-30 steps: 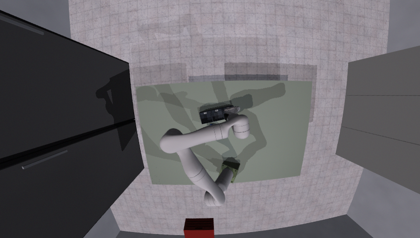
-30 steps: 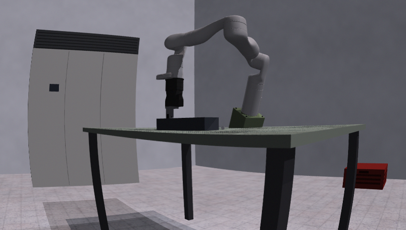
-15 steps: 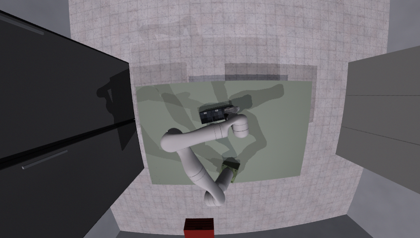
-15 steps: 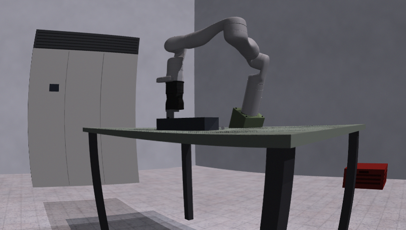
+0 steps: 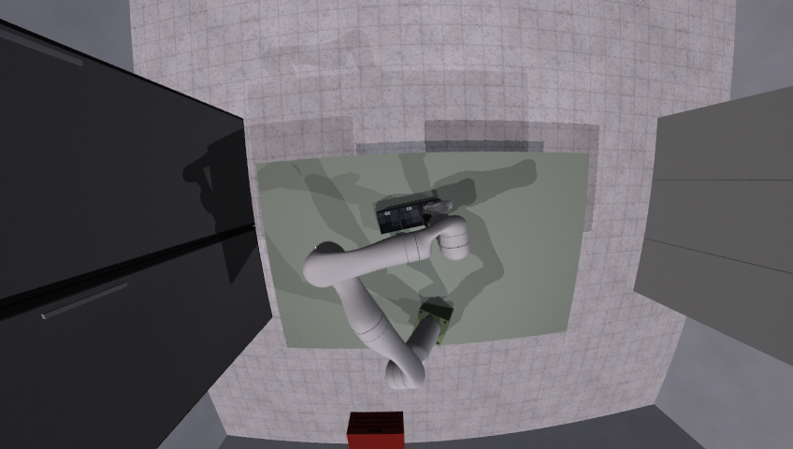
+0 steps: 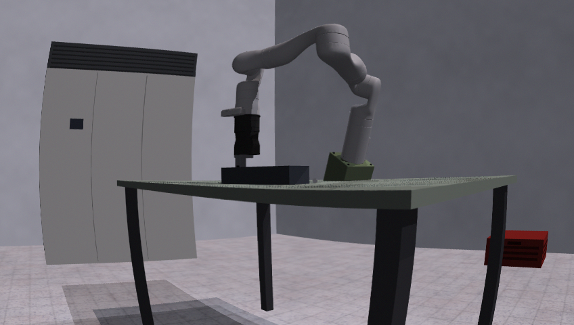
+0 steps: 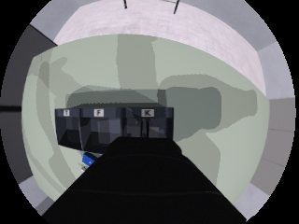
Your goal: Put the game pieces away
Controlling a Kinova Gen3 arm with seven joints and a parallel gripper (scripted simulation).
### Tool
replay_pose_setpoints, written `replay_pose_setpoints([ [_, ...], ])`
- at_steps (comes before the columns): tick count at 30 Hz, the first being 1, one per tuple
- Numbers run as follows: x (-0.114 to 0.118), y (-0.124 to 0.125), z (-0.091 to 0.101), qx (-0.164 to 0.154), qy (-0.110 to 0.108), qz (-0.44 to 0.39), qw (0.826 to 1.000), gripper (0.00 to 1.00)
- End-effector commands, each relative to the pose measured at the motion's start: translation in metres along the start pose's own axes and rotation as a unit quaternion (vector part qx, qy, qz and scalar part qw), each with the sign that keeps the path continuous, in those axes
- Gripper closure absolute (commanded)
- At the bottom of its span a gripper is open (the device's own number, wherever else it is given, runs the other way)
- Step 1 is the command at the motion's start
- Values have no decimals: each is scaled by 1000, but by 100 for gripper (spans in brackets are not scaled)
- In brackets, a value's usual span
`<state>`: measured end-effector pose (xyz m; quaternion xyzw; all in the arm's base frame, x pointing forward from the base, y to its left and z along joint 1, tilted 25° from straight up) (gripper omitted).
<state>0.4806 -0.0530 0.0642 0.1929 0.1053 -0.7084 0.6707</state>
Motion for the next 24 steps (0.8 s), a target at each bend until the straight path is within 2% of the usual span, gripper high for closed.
replay_pose_setpoints([
  [1,0,0,1,1,0,0,1000,69],
  [24,0,0,5,1,0,0,1000,69],
])
Point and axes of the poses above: the point where the finger pads meet when closed, its own z axis back along the fingers, its own x axis across the jaws, y = z × x, the point moved 6 cm from there along z, back along the fingers, and after that the axes turned 8 degrees about -z, right-handed, at the moved point
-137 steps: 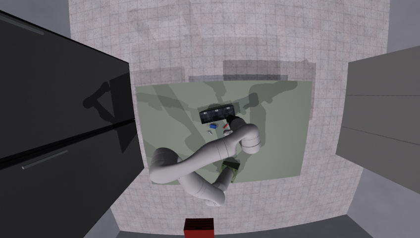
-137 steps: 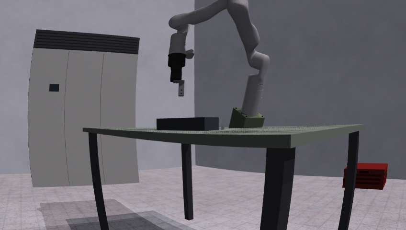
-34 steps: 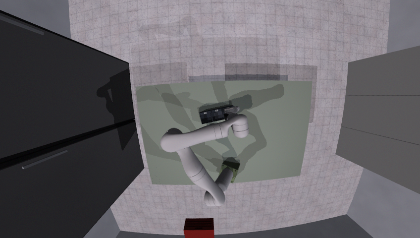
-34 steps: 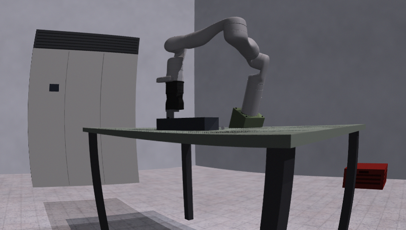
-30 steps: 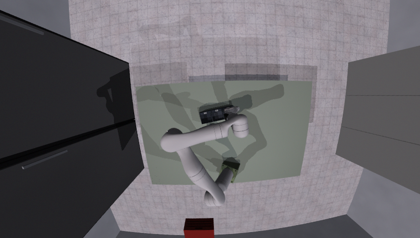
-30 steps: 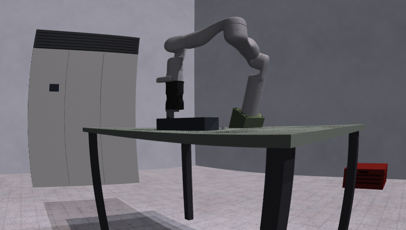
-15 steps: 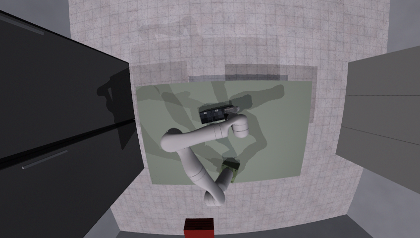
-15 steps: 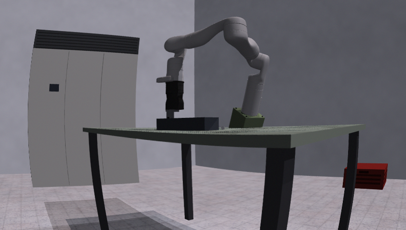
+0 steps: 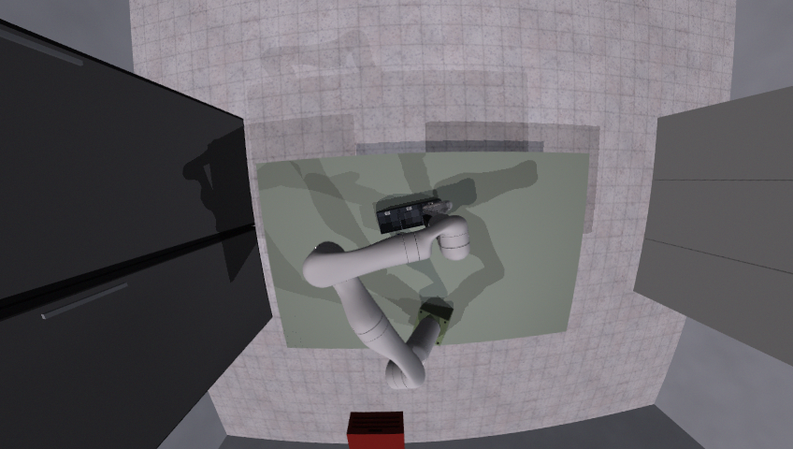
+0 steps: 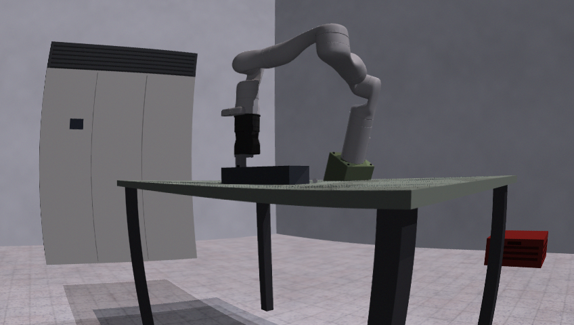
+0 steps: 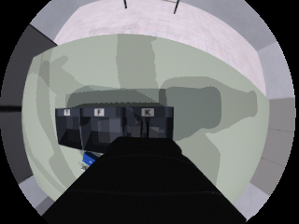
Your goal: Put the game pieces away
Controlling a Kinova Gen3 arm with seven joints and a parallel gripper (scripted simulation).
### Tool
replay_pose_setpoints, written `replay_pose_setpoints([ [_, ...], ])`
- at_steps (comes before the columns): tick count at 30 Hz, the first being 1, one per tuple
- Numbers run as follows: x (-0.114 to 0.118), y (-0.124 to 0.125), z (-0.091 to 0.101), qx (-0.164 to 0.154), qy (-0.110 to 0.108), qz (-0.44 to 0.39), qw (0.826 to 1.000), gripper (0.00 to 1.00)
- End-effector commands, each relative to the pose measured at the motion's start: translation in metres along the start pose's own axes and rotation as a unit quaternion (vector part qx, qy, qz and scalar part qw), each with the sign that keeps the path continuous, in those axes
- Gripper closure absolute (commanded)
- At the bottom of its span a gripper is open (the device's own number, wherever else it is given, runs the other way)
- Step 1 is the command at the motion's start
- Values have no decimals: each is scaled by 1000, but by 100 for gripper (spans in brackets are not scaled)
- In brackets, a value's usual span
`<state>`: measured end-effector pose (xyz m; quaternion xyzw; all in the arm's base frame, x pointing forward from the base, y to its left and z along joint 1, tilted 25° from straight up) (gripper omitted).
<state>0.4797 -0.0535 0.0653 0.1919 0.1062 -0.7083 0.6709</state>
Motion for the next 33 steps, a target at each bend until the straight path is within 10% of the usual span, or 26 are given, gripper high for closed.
replay_pose_setpoints([
  [1,0,1,5,2,0,0,1000,69],
  [33,0,1,59,2,0,0,1000,69],
])
Point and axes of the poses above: the point where the finger pads meet when closed, its own z axis back along the fingers, its own x axis across the jaws, y = z × x, the point moved 6 cm from there along z, back along the fingers, and after that the axes turned 8 degrees about -z, right-handed, at the moved point
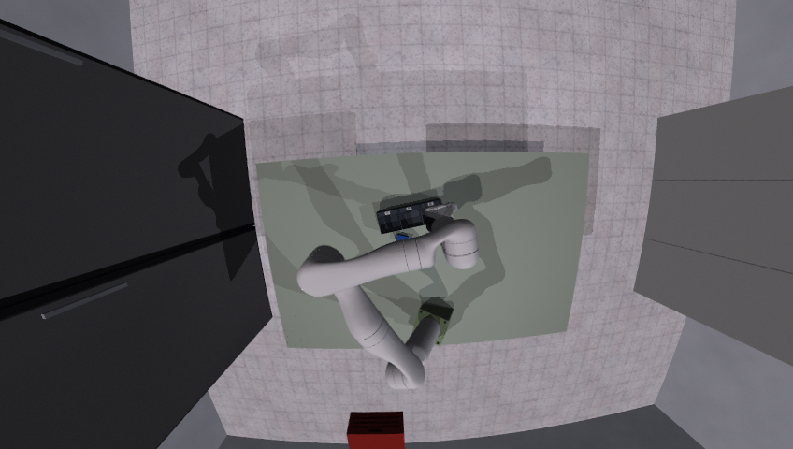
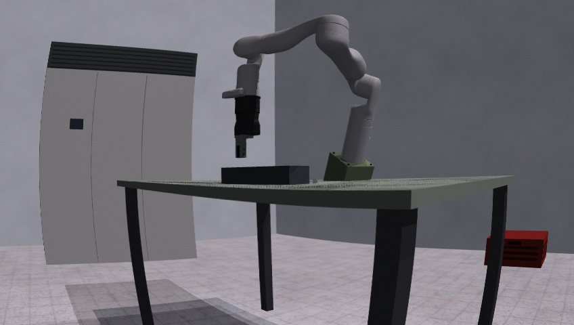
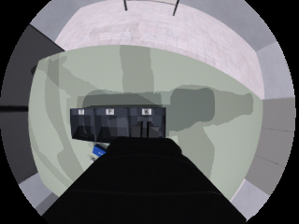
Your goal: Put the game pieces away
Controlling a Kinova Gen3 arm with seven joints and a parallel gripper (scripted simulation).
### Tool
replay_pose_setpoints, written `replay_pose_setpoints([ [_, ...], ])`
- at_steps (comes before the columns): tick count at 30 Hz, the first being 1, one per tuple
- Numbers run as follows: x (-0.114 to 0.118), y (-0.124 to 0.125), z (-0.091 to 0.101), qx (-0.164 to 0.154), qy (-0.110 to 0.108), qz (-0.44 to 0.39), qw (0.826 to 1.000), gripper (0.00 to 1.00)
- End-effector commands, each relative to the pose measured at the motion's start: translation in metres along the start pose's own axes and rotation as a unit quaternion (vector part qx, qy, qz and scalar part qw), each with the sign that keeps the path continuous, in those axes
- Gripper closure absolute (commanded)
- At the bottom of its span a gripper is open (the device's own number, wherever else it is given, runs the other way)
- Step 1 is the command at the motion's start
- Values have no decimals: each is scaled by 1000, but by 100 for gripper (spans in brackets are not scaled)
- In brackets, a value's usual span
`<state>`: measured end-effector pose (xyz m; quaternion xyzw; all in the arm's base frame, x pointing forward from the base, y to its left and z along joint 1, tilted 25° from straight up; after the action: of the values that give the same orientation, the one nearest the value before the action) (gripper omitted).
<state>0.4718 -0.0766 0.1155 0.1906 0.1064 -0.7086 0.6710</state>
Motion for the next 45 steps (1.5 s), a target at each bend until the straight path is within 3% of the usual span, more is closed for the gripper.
replay_pose_setpoints([
  [1,0,1,3,3,1,0,1000,69],
  [20,-83,-13,3,3,1,0,1000,69],
  [28,-83,-13,3,3,1,0,1000,69],
  [45,-83,-13,-37,3,1,0,1000,69],
])
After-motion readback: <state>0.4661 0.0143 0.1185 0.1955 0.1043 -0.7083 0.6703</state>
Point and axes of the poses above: the point where the finger pads meet when closed, its own z axis back along the fingers, its own x axis across the jaws, y = z × x, the point moved 6 cm from there along z, back along the fingers, and after that the axes turned 8 degrees about -z, right-handed, at the moved point
